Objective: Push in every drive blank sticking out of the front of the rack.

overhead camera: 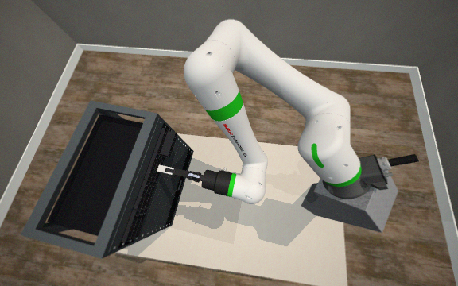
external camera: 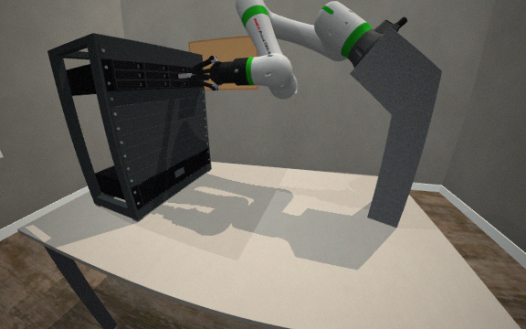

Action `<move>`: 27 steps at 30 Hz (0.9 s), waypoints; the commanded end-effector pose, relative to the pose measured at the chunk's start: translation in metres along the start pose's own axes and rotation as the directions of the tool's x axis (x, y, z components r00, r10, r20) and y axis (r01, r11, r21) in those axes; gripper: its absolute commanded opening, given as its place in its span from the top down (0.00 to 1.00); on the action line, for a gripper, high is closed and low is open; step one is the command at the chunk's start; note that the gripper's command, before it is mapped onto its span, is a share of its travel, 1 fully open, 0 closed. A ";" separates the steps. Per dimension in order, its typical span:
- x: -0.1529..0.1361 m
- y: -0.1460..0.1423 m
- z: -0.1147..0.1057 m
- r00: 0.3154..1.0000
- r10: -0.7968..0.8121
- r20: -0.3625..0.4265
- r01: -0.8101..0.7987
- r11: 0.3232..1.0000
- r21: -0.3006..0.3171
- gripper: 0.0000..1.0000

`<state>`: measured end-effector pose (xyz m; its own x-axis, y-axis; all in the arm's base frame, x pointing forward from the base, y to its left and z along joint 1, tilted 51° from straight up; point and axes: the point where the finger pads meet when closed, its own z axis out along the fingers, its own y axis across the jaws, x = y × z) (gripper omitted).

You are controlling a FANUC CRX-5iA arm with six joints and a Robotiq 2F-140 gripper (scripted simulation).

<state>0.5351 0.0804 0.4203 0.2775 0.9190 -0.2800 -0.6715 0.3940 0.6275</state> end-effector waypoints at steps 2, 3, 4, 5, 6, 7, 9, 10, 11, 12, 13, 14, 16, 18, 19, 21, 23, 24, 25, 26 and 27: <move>0.000 0.001 0.001 1.000 0.000 0.000 0.000 1.000 -0.001 0.90; 0.000 0.001 0.001 1.000 0.000 0.000 0.000 1.000 -0.001 0.90; 0.000 0.001 0.001 1.000 0.000 0.000 0.000 1.000 -0.001 0.90; 0.000 0.001 0.001 1.000 0.000 0.000 0.000 1.000 -0.001 0.90; 0.000 0.001 0.001 1.000 0.000 0.000 0.000 1.000 -0.001 0.90; 0.000 0.001 0.001 1.000 0.000 0.000 0.000 1.000 -0.001 0.90; 0.000 0.001 0.001 1.000 0.000 0.000 0.000 1.000 -0.001 0.90; 0.000 0.001 0.001 1.000 0.000 0.000 0.000 1.000 -0.001 0.90; 0.000 0.001 0.002 1.000 0.000 0.000 0.000 1.000 -0.001 0.90; 0.000 0.001 0.002 1.000 0.000 0.000 0.000 1.000 -0.001 0.90; 0.000 0.001 0.002 1.000 0.000 0.000 0.000 1.000 -0.001 0.90; 0.000 0.001 0.002 1.000 0.000 0.000 0.000 1.000 -0.001 0.90; 0.000 0.001 0.004 1.000 0.000 0.000 0.000 1.000 -0.001 0.90; 0.000 0.001 0.004 1.000 0.000 0.000 0.000 1.000 -0.001 0.90; 0.000 0.001 0.004 1.000 0.000 0.000 0.000 1.000 -0.001 0.90; 0.000 0.001 0.004 1.000 0.000 0.000 0.000 1.000 -0.001 0.90; 0.000 0.001 0.004 1.000 0.000 0.000 0.000 1.000 -0.001 0.90; 0.000 0.001 0.004 1.000 0.000 0.000 0.000 1.000 -0.001 0.90; 0.000 0.001 0.004 1.000 0.000 0.000 0.000 1.000 -0.001 0.90; 0.000 0.001 0.004 1.000 0.000 0.000 0.000 1.000 -0.001 0.90; 0.000 0.001 0.004 1.000 0.000 0.000 0.000 1.000 -0.001 0.90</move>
<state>0.5381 0.0805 0.4234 0.2774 0.9190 -0.2800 -0.6715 0.3940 0.6276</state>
